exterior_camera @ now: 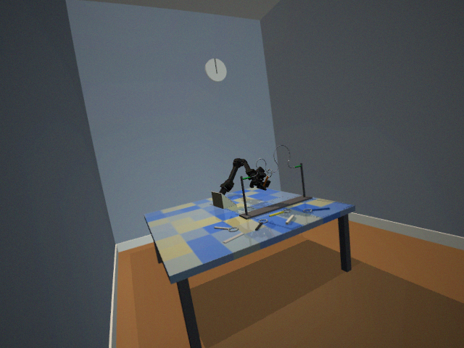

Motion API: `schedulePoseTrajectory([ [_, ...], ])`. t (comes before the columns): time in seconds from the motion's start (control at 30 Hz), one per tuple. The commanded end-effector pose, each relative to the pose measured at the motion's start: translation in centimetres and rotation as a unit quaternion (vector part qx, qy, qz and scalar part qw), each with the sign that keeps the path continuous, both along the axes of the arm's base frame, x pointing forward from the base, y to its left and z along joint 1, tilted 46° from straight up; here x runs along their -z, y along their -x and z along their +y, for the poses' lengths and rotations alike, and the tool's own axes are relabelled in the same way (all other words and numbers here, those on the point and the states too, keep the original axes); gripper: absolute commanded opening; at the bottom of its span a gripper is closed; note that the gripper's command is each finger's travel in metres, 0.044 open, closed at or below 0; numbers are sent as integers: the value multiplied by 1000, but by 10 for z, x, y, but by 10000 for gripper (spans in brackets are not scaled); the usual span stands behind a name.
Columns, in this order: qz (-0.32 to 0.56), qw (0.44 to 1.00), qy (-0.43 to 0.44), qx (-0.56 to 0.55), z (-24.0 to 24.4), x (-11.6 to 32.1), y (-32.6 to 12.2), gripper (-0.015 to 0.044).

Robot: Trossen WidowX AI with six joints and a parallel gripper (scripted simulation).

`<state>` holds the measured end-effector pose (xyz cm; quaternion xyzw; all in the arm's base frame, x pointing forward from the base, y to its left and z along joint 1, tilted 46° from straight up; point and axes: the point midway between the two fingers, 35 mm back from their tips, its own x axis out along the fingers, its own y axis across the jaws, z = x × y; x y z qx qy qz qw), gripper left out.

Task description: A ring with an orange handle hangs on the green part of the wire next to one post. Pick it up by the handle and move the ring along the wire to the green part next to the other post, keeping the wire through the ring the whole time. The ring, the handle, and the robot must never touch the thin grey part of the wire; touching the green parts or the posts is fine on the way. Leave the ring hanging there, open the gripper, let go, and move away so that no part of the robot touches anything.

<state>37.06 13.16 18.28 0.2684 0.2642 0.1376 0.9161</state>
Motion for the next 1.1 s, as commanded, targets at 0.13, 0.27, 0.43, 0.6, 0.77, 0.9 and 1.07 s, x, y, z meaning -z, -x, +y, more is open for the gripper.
schedulePoseTrajectory([
  [0.13, -5, 997, 76, -5, -23, 11, 0, -150],
  [0.27, -8, 992, 122, -8, -38, 16, 0, -150],
  [0.43, -11, 983, 182, -12, -56, 20, -1, -150],
  [0.6, -13, 970, 243, -16, -76, 22, -1, -150],
  [0.77, -16, 953, 303, -20, -96, 22, -2, -150],
  [0.9, -18, 936, 350, -23, -111, 20, -3, -150],
  [1.07, -21, 912, 408, -27, -131, 15, -5, -150],
])
